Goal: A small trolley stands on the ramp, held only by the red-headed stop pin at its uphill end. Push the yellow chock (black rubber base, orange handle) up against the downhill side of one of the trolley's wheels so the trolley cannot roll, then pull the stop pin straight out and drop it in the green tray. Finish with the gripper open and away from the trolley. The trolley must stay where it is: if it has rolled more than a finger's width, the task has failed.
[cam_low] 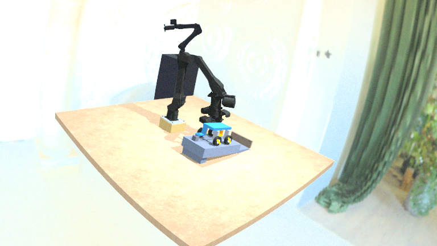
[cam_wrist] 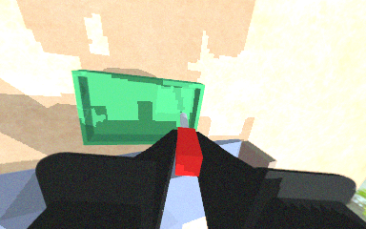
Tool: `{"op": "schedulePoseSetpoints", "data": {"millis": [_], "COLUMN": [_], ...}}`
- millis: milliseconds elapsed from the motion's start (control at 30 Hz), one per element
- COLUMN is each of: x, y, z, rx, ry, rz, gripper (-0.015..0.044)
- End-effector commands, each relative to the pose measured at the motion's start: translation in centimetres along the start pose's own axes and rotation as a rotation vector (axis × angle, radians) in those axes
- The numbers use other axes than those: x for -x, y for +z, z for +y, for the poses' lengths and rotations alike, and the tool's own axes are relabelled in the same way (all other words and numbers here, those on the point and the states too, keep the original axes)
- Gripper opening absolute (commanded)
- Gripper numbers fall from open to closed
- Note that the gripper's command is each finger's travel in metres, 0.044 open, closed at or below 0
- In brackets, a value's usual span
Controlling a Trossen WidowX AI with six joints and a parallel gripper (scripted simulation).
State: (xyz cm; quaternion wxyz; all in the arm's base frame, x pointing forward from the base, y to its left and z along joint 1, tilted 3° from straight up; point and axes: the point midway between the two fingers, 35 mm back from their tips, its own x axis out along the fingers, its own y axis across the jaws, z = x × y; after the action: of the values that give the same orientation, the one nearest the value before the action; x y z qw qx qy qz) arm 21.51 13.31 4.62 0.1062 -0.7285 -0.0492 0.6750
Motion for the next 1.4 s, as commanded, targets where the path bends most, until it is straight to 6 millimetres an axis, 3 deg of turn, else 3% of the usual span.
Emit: {"op": "schedulePoseSetpoints", "data": {"millis": [0, 167, 1367], "x": [-0.3, -0.2, -0.5], "y": [0.2, 0.1, -0.3], "z": [0.1, 0.4, 2.4], "rx": [-0.005, -0.005, -0.005], "ry": [0.002, 0.002, 0.004], "rz": [-0.006, -0.006, -0.006], "gripper": [0.0079, 0.0190, 0.0190]}}
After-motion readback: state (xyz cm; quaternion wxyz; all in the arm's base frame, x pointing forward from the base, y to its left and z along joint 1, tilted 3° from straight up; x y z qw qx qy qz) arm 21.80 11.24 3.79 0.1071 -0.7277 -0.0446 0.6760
